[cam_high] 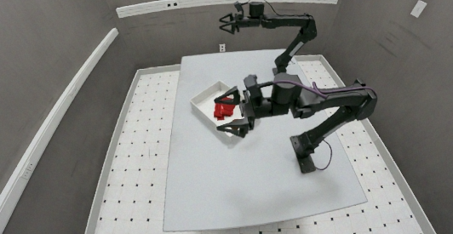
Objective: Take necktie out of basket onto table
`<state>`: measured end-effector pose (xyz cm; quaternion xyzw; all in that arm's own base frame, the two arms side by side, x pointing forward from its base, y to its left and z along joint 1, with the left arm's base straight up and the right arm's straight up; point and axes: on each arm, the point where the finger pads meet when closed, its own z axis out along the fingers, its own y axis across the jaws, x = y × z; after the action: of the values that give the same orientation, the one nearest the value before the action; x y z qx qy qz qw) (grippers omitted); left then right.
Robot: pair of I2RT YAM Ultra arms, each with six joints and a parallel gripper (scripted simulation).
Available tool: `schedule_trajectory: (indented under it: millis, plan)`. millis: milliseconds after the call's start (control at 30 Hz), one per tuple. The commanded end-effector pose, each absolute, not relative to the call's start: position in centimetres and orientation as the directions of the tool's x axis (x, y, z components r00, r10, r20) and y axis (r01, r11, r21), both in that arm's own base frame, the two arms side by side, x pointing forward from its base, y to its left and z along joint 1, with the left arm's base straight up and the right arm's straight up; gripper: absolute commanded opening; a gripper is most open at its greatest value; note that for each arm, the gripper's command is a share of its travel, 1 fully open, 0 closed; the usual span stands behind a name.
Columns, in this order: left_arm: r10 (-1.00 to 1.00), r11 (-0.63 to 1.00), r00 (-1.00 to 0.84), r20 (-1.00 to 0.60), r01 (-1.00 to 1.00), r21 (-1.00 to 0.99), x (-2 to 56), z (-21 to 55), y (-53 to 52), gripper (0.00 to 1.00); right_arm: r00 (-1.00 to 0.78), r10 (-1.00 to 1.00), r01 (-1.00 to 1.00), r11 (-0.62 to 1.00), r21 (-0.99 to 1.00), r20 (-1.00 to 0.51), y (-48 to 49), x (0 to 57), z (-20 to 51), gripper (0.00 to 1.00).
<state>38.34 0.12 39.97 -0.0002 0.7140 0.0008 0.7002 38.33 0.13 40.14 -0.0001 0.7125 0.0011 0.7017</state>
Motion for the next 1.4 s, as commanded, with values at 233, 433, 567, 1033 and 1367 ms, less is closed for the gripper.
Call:
schedule_trajectory:
  millis: [233,433,567,1033,1367]
  plan:
    - [0.0,1.0,0.0,-1.0,0.0,0.0,38.2,40.7,0.1,1.0,0.0,0.0,0.0,1.0,0.0,-1.0,0.1,38.2,40.7,1.0]
    - [0.0,1.0,0.0,-1.0,0.0,0.0,38.2,40.7,0.1,1.0,0.0,0.0,0.0,1.0,0.0,-1.0,0.1,38.2,40.7,1.0]
    - [0.001,1.0,-0.02,-1.0,-0.001,0.001,38.3,40.0,0.1,1.0,-0.016,0.001,-0.002,1.0,0.002,-1.0,0.1,38.3,40.1,1.0]
    - [0.001,1.0,-0.02,-1.0,-0.001,0.001,38.3,40.0,0.1,1.0,-0.236,-0.002,-0.004,1.0,-0.001,-0.972,3.1,38.2,36.4,0.94]
    - [0.001,1.0,-0.02,-1.0,-0.001,0.001,38.3,40.0,0.1,1.0,-0.467,-0.006,-0.008,1.0,-0.003,-0.884,6.4,38.0,32.2,0.91]
